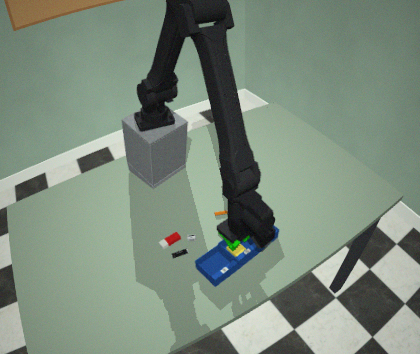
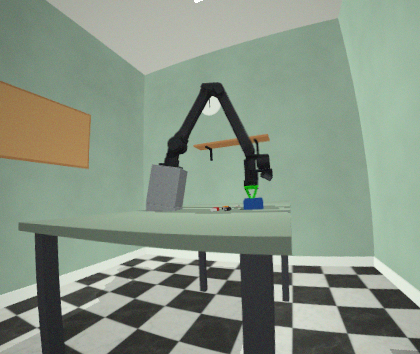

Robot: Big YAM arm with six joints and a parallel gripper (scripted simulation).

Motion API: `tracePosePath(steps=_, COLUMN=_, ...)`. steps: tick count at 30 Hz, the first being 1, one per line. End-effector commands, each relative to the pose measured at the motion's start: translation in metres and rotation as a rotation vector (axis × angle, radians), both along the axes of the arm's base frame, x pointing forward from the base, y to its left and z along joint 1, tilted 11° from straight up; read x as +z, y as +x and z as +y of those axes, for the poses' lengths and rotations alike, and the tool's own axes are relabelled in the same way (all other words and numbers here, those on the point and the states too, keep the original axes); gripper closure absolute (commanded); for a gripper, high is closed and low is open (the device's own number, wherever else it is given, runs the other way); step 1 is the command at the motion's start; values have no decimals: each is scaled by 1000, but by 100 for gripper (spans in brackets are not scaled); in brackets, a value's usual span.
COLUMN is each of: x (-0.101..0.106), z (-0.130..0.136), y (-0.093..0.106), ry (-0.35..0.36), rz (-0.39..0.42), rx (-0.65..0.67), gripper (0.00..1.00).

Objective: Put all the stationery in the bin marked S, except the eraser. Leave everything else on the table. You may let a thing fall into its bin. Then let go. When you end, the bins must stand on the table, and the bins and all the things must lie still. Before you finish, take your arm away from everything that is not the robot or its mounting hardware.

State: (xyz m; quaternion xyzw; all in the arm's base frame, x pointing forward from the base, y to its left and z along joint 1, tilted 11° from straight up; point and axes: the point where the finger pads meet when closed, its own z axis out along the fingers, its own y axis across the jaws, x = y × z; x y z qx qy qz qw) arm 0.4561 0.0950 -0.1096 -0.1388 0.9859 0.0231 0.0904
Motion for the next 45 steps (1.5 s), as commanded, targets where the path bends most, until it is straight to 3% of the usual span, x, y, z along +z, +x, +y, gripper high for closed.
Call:
tracePosePath(steps=1, x=20, z=1, y=4, ry=1, rz=-24, rx=0, gripper=55)
tracePosePath(steps=10, x=30, z=-1, y=4, ry=1, rz=-26, rx=0, gripper=55)
tracePosePath(steps=14, x=49, z=-5, y=-1, ry=0, rz=-24, rx=-1, gripper=55)
tracePosePath(steps=17, x=60, z=-4, y=13, ry=4, rz=-50, rx=-2, gripper=55)
tracePosePath(steps=20, x=61, z=-4, y=13, ry=5, rz=-51, rx=-2, gripper=55)
tracePosePath(steps=21, x=42, z=-6, y=4, ry=-3, rz=-9, rx=-3, gripper=55)
tracePosePath(steps=23, x=39, z=-7, y=-1, ry=-5, rz=0, rx=-2, gripper=55)
tracePosePath(steps=29, x=54, z=-7, y=4, ry=2, rz=-35, rx=-2, gripper=55)
tracePosePath(steps=45, x=48, z=-2, y=5, ry=5, rz=-33, rx=-1, gripper=55)
